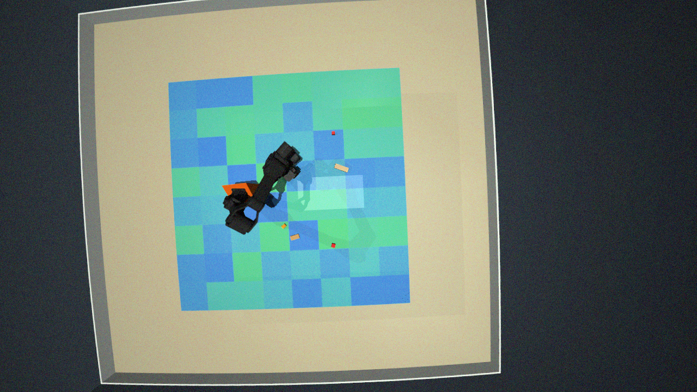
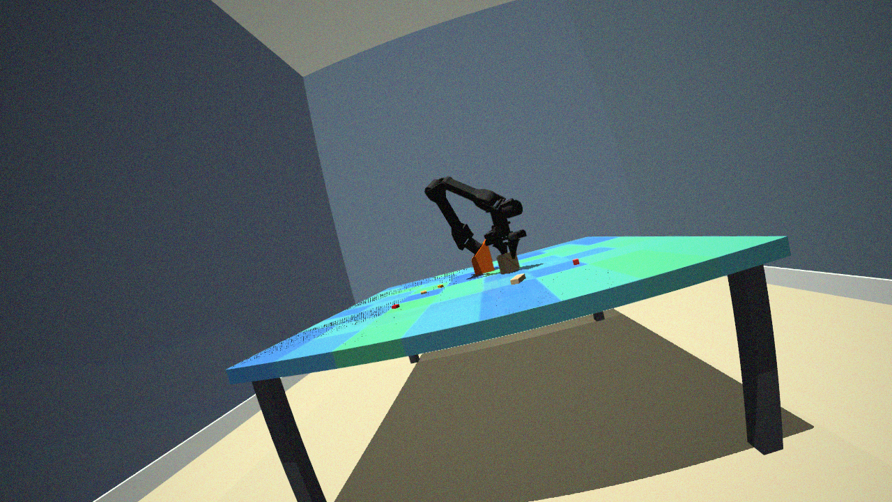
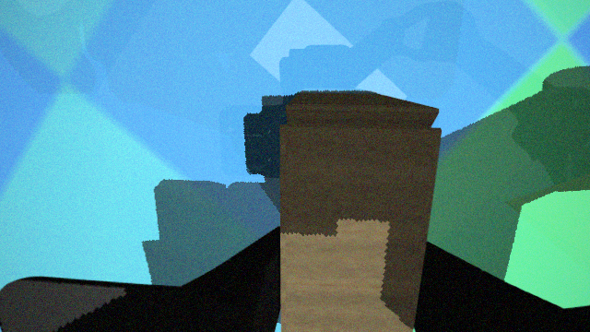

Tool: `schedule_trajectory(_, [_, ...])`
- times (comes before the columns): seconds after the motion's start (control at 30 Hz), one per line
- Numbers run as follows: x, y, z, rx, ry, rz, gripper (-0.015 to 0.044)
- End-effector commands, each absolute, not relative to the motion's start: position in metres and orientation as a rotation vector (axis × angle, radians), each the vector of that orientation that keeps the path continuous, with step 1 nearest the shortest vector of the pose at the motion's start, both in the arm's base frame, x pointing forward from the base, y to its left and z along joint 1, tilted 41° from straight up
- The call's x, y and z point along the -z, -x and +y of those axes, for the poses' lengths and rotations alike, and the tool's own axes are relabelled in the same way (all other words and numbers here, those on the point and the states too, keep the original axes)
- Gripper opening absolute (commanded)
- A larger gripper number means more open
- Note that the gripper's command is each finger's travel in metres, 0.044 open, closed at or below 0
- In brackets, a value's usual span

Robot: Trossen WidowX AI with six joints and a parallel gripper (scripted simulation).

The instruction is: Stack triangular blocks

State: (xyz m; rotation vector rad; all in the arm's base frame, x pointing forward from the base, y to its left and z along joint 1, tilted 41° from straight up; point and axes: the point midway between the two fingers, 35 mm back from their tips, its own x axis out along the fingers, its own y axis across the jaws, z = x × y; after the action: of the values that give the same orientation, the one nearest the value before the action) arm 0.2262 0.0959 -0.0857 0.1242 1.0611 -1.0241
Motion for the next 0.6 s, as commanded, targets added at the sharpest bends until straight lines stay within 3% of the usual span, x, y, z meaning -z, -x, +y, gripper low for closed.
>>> schedule_trajectory(0.0, [0.0870,-0.2272,0.0931,1.022,-0.118,1.060,0.0000])
schedule_trajectory(0.57, [0.0876,-0.2276,0.0918,1.024,-0.117,1.061,0.0000])
